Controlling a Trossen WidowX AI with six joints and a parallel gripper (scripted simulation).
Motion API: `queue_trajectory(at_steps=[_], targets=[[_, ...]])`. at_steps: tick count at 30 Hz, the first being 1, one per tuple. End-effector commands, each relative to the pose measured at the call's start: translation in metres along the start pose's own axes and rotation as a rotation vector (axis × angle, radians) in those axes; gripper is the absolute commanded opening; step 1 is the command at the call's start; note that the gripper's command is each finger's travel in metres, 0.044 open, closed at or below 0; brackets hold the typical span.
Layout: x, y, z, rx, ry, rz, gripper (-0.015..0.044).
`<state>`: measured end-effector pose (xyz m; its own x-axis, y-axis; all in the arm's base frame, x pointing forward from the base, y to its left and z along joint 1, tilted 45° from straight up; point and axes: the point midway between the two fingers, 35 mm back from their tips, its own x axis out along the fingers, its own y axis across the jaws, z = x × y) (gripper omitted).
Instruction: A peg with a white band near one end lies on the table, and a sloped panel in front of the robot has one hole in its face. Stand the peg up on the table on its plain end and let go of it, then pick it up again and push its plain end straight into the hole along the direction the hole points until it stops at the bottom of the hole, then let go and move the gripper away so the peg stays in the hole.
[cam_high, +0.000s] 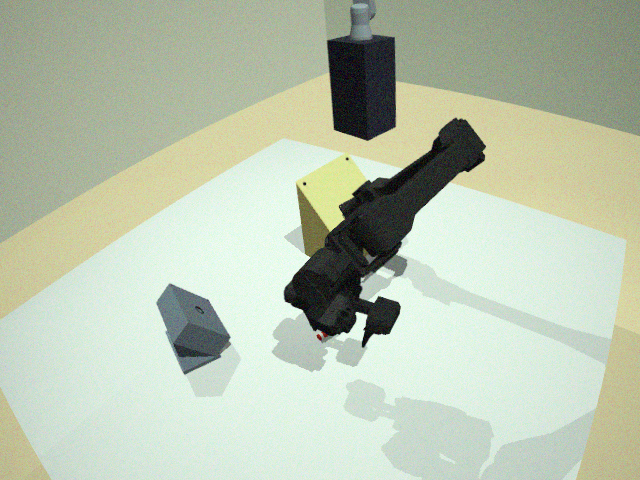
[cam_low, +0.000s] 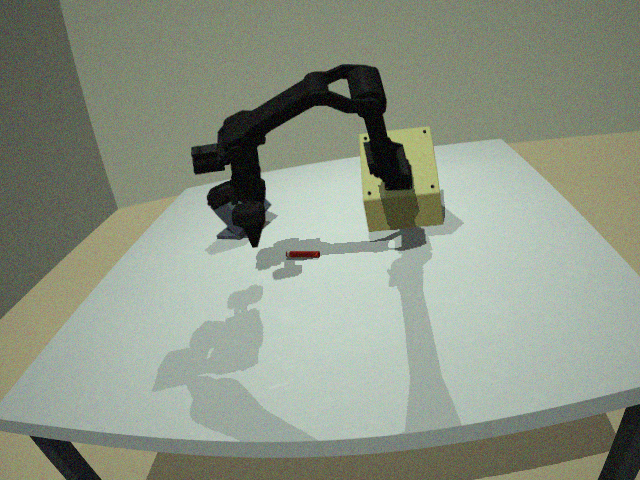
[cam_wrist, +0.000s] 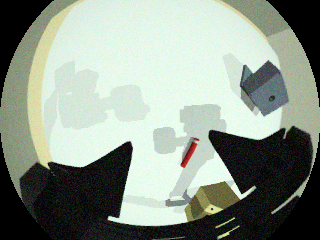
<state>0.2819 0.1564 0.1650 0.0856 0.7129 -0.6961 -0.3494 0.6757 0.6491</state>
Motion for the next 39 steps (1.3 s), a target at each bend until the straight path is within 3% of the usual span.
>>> queue_trajectory(at_steps=[1,12,39], targets=[[0.006,-0.021,-0.014,0.124,0.039,0.002,0.0440],[0.014,-0.070,-0.058,0.473,0.124,0.009,0.0440],[0.049,-0.071,-0.061,0.478,0.125,0.005,0.0440]])
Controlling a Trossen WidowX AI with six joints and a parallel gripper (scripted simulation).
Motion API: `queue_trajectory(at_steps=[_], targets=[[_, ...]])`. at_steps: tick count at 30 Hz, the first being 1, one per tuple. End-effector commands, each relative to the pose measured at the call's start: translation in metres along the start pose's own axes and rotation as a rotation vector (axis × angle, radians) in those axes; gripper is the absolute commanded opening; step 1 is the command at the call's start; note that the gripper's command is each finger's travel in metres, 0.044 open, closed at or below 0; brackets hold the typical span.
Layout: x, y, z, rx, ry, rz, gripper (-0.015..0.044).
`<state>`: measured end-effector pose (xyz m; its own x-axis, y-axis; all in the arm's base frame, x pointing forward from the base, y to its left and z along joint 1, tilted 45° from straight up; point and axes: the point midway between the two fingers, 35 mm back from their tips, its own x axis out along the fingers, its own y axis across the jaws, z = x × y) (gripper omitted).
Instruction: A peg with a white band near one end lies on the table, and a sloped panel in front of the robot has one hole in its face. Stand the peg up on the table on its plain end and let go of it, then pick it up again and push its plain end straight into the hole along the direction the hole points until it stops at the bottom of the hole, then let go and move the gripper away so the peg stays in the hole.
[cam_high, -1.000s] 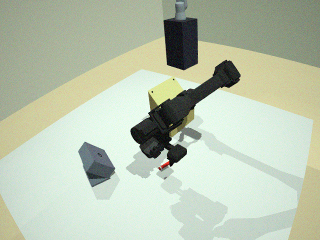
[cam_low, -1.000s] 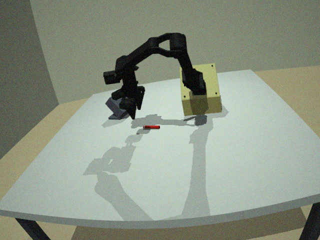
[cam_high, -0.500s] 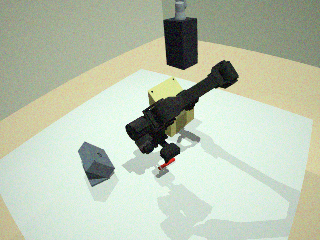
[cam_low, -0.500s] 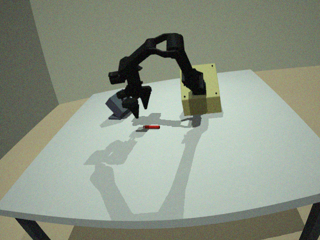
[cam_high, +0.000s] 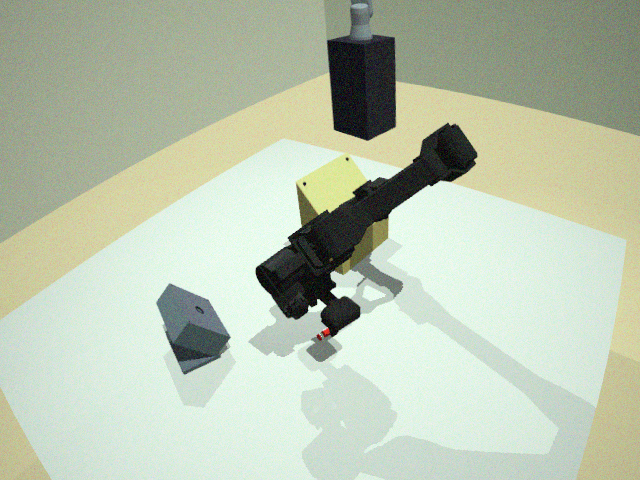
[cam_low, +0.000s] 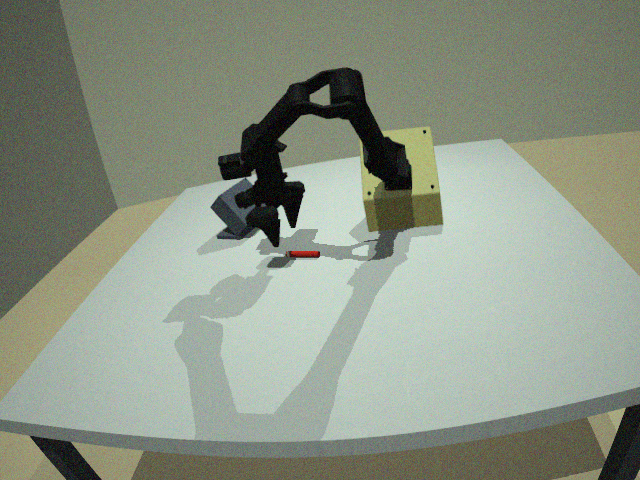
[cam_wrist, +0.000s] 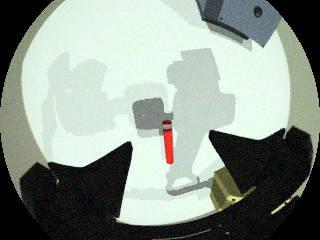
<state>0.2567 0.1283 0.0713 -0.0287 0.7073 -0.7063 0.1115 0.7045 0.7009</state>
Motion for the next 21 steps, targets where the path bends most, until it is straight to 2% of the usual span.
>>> queue_trajectory(at_steps=[1,21], targets=[[0.008,-0.001,-0.002,0.009,0.010,0.001,0.0440],[0.040,0.000,-0.005,0.009,0.011,0.006,0.0440]])
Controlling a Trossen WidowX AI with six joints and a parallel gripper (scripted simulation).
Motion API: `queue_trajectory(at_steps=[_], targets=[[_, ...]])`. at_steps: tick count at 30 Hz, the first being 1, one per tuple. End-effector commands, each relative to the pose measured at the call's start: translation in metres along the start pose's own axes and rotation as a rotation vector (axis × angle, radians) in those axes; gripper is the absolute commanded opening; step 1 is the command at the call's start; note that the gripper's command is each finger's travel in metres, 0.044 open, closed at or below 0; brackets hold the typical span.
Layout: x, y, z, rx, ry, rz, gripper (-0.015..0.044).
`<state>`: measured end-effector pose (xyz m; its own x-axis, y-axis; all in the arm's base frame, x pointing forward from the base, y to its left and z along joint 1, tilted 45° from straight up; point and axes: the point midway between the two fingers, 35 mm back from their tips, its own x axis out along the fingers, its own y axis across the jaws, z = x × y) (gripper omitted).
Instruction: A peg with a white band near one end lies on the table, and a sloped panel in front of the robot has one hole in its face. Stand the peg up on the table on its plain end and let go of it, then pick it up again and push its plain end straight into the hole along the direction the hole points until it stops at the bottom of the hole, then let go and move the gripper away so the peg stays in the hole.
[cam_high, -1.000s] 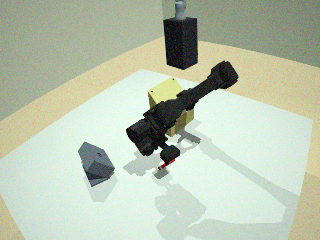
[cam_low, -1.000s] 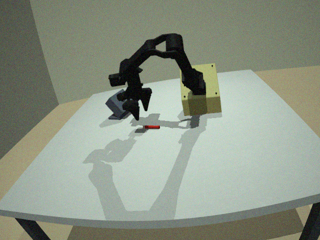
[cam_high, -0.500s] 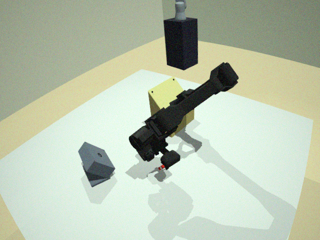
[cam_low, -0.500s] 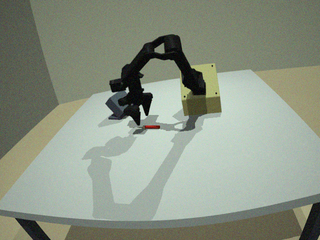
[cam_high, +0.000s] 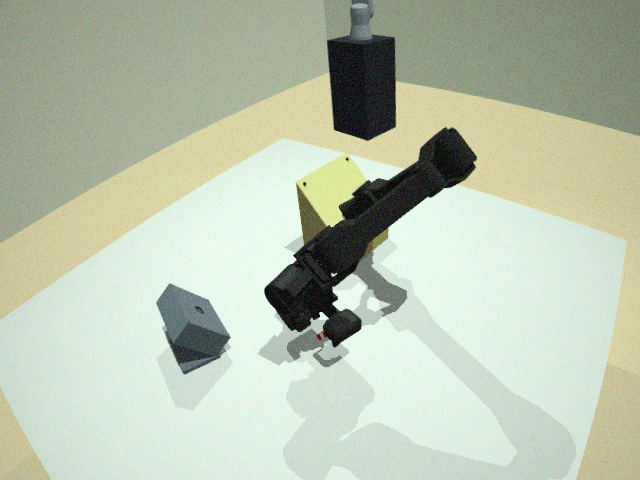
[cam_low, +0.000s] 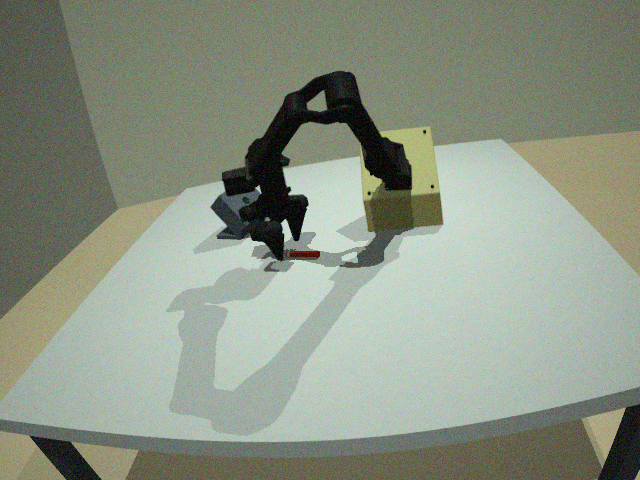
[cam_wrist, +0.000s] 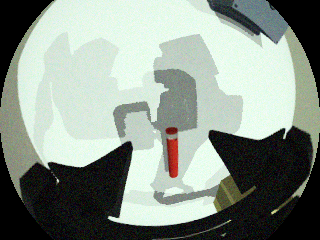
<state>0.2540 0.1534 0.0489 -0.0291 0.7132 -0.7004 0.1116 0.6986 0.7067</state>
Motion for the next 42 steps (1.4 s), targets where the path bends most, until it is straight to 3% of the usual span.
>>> queue_trajectory(at_steps=[1,6,19,25,34,42], targets=[[0.0075,-0.0018,-0.0032,0.009,0.009,-0.002,0.0440],[0.0128,-0.0016,-0.0042,0.010,0.010,0.000,0.0440],[0.0128,-0.0016,-0.0042,0.010,0.010,0.000,0.0110],[0.0128,-0.0016,-0.0042,0.010,0.010,0.000,0.0110],[0.0128,-0.0016,-0.0042,0.010,0.010,0.000,0.0050],[0.0114,-0.0012,-0.0046,0.008,-0.005,0.001,0.0049]])
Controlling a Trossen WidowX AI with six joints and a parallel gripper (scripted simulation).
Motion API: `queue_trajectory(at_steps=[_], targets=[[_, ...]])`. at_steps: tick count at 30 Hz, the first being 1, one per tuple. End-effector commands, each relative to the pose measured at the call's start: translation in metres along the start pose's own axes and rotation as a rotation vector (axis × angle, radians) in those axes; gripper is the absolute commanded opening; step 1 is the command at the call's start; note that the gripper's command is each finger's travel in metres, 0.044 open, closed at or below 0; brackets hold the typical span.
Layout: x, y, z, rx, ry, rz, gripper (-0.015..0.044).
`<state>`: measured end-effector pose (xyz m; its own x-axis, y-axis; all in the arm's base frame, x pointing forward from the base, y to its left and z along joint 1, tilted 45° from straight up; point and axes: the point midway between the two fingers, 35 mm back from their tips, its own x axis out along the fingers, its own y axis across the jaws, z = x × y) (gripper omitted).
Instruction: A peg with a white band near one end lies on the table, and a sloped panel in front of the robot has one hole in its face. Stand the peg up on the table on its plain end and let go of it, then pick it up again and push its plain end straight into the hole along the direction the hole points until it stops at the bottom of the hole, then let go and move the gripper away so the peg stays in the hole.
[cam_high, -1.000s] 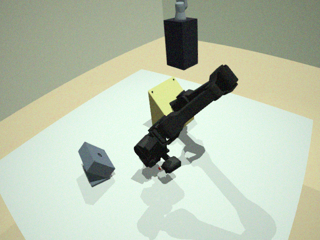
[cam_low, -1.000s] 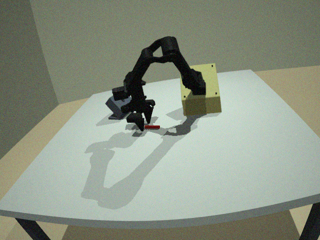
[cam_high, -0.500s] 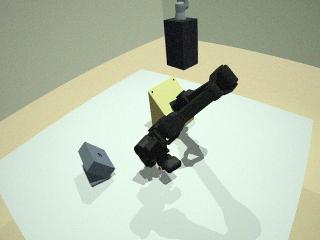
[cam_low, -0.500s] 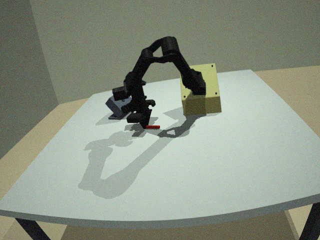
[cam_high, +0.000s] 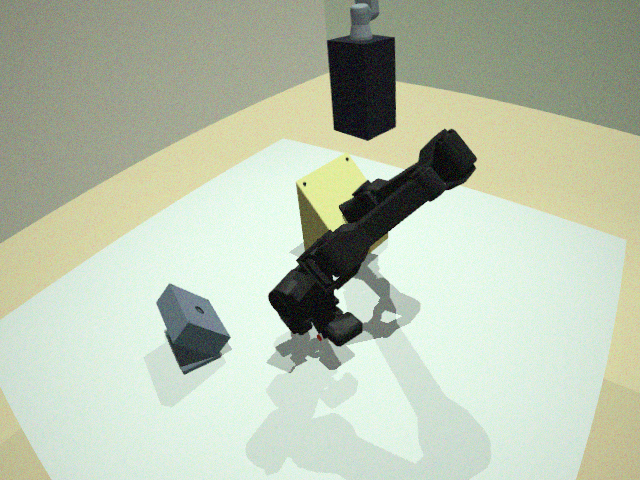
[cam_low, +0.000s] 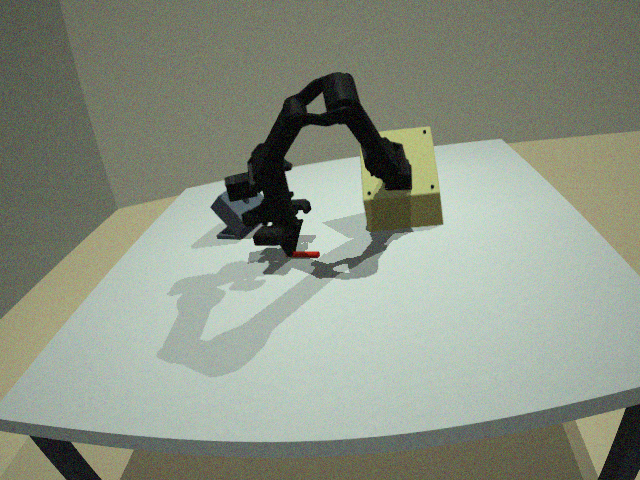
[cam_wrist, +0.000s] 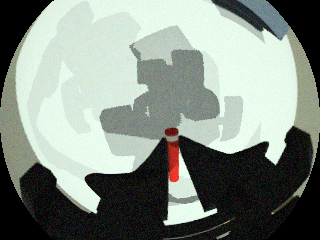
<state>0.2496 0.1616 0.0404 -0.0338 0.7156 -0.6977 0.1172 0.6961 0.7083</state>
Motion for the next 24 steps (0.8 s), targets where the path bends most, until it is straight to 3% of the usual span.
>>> queue_trajectory(at_steps=[1,24], targets=[[-0.001,0.000,-0.001,0.002,-0.018,-0.002,0.0049],[-0.014,0.000,-0.010,0.003,-0.228,-0.002,0.0049]])
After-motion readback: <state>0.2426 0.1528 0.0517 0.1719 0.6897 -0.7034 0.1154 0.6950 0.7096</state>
